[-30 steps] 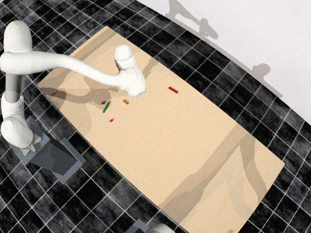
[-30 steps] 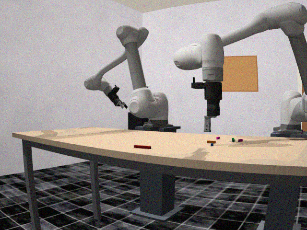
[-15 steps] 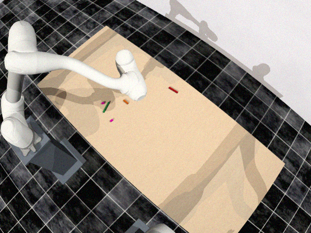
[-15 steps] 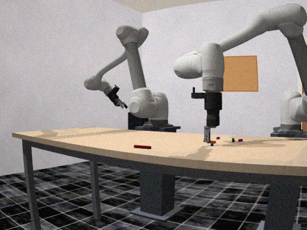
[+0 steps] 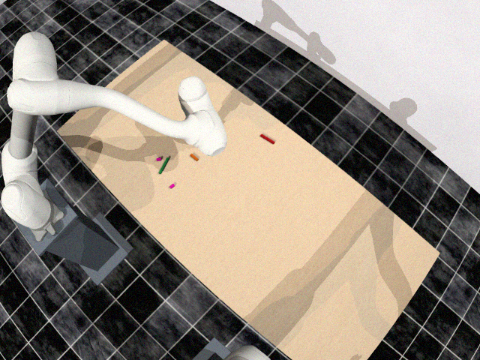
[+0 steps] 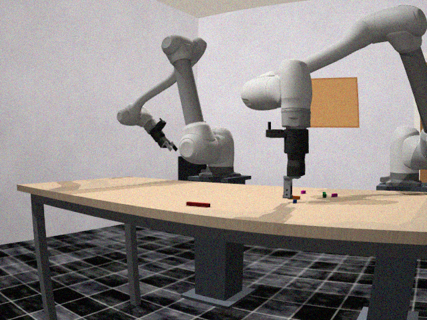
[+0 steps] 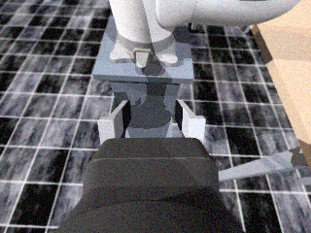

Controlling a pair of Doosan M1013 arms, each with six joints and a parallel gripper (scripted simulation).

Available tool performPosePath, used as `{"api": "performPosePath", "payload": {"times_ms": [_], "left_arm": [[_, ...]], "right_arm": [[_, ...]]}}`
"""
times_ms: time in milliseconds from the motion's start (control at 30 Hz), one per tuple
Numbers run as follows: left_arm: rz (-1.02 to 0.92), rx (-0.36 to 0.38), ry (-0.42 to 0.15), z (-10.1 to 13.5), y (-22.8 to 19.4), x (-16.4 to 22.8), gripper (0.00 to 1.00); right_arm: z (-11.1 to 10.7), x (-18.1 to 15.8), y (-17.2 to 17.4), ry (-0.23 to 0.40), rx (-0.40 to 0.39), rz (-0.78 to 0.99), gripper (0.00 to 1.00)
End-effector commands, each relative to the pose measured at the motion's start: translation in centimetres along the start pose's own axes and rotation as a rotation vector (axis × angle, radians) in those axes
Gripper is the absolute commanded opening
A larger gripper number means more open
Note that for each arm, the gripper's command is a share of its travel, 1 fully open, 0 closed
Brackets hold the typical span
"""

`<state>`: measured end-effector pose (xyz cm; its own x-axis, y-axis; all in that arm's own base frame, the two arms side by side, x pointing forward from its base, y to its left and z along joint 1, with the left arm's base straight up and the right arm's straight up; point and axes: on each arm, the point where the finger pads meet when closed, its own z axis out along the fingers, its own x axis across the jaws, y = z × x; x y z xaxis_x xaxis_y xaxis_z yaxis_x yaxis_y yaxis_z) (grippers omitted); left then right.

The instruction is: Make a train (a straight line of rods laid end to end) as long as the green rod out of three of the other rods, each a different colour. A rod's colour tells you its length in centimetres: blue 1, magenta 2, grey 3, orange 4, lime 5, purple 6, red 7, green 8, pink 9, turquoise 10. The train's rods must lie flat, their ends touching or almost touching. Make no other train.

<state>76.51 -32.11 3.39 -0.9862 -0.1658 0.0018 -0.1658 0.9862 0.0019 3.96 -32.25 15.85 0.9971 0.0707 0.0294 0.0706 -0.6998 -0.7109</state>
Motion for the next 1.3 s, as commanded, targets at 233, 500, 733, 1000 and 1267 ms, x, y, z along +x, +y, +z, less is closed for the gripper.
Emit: {"api": "performPosePath", "payload": {"times_ms": [233, 500, 733, 1000, 1267], "left_arm": [[-0.001, 0.005, -0.004, 0.12, 0.10, -0.21, 0.24], [-0.001, 0.005, -0.004, 0.12, 0.10, -0.21, 0.24], [-0.001, 0.005, -0.004, 0.12, 0.10, -0.22, 0.24], [-0.001, 0.006, -0.005, 0.08, 0.09, -0.43, 0.24], [-0.002, 0.006, -0.006, 0.00, 0.07, -0.61, 0.24]], "right_arm": [[0.00, 0.21, -0.03, 0.011, -0.007, -0.001, 1.00], [0.00, 0.21, -0.03, 0.011, -0.007, -0.001, 1.00], [0.00, 0.21, -0.03, 0.011, -0.007, -0.001, 1.00], [0.00, 0.21, -0.03, 0.011, -0.007, -0.001, 1.00], [0.00, 0.21, -0.03, 0.011, -0.007, -0.001, 1.00]]}}
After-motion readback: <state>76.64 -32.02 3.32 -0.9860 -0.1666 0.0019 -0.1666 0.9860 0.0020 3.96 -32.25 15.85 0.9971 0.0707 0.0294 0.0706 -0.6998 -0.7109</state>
